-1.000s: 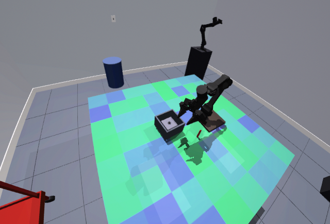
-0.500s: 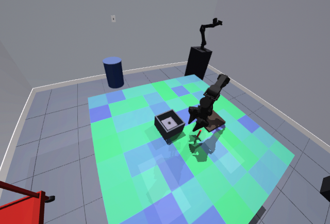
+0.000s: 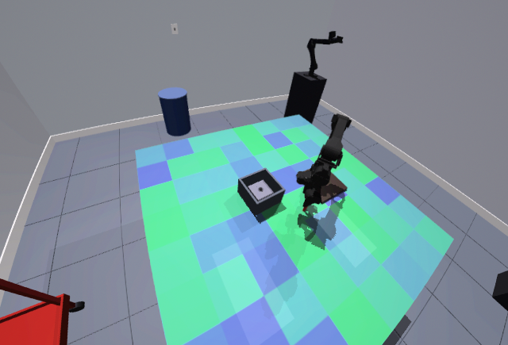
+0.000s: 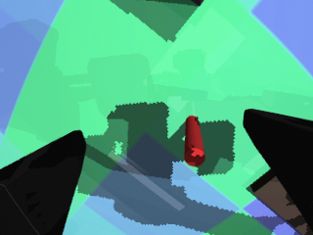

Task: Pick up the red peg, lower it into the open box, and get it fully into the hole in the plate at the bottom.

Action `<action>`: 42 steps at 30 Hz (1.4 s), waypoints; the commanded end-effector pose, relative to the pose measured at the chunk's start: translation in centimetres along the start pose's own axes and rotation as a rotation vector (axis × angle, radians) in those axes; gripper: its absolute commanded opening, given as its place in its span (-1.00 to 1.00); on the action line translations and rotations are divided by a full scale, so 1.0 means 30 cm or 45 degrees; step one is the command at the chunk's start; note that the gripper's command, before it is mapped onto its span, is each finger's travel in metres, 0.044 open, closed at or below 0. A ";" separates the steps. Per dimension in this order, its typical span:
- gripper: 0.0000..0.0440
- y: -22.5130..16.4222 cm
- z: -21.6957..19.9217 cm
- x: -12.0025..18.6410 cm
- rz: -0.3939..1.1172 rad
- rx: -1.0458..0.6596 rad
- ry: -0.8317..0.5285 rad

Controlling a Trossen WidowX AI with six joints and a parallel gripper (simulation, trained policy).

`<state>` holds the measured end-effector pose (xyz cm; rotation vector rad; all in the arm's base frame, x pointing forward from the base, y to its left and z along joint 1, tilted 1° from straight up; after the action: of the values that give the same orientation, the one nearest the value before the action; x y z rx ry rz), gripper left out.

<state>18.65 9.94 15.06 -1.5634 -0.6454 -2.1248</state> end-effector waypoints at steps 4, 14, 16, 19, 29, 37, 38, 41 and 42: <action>1.00 -0.043 -0.036 -0.076 0.025 -0.104 -0.081; 0.98 -0.078 -0.064 -0.206 0.045 -0.205 -0.075; 0.88 -0.082 -0.069 -0.223 0.049 -0.228 -0.076; 0.55 -0.086 -0.078 -0.241 0.061 -0.261 -0.089; -0.65 -0.087 -0.084 -0.246 0.141 -0.298 -0.132; -1.00 -0.051 -0.063 -0.218 0.113 -0.267 -0.100; -1.00 -0.042 -0.058 -0.209 0.098 -0.257 -0.091; -1.00 -0.018 -0.048 -0.182 0.058 -0.226 -0.070; -1.00 -0.009 -0.044 -0.173 0.045 -0.216 -0.063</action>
<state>18.33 10.17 8.62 -1.7455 -0.4043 -2.1428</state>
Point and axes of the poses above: the point midway between the two fingers, 35 mm back from their tips, its own x axis back along the fingers, its own z axis across the jaws, y = z × x, the point moved 3 cm from there along x, back along the fingers, and after that the axes turned 6 degrees about -x, right-handed, at the moved point
